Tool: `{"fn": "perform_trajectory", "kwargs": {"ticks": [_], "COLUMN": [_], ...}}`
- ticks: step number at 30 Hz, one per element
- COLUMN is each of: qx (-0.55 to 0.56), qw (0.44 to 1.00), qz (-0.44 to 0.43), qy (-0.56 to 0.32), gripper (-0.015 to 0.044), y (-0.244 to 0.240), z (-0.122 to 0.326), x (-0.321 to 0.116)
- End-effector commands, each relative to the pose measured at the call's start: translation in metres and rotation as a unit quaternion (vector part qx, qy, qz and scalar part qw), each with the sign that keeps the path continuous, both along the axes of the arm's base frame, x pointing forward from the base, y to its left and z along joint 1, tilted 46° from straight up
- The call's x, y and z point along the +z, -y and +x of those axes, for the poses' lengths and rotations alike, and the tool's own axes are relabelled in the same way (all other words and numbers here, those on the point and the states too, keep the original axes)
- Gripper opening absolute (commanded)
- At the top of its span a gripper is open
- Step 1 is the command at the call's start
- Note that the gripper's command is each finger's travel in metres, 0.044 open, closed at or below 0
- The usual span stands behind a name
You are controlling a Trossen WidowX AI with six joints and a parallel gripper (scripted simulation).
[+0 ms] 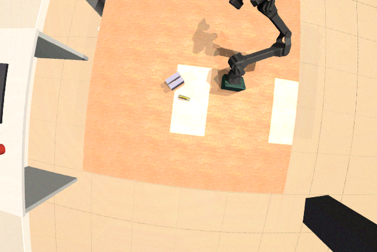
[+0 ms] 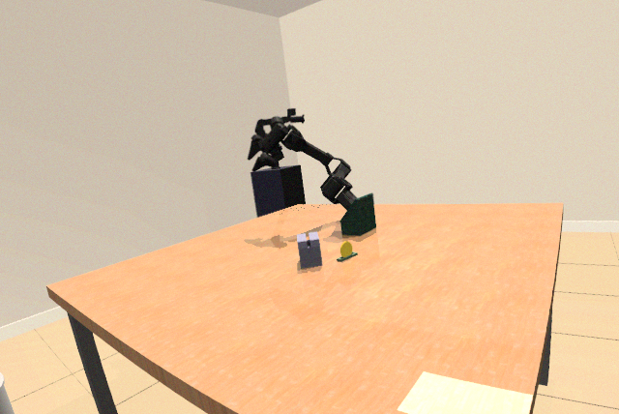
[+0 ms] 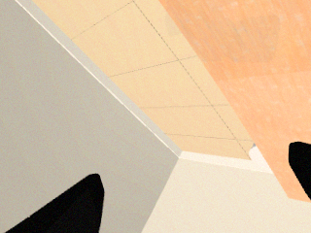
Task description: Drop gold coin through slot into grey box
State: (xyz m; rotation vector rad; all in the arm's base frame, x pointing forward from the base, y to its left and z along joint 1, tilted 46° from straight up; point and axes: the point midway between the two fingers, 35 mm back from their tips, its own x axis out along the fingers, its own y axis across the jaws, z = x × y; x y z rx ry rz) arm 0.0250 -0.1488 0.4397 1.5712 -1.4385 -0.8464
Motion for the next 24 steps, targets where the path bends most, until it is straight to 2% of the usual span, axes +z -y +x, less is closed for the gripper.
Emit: {"fn": "perform_trajectory", "kwargs": {"ticks": [1, 5, 9, 15, 24], "qx": [0.001, 0.030, 0.078, 0.160, 0.280], "qw": [1.000, 0.998, 0.984, 0.934, 0.804], "qz": [-0.001, -0.019, -0.049, -0.094, -0.137], "qy": [-0.002, -0.051, -0.151, -0.306, -0.507], "gripper": [0.0374, 0.0269, 0.0164, 0.0161, 0.0161], "y": [0.000, -0.003, -0.013, -0.038, -0.088], "z": [0.001, 0.025, 0.080, 0.165, 0.271], "x": [0.000, 0.005, 0.006, -0.015, -0.088]}}
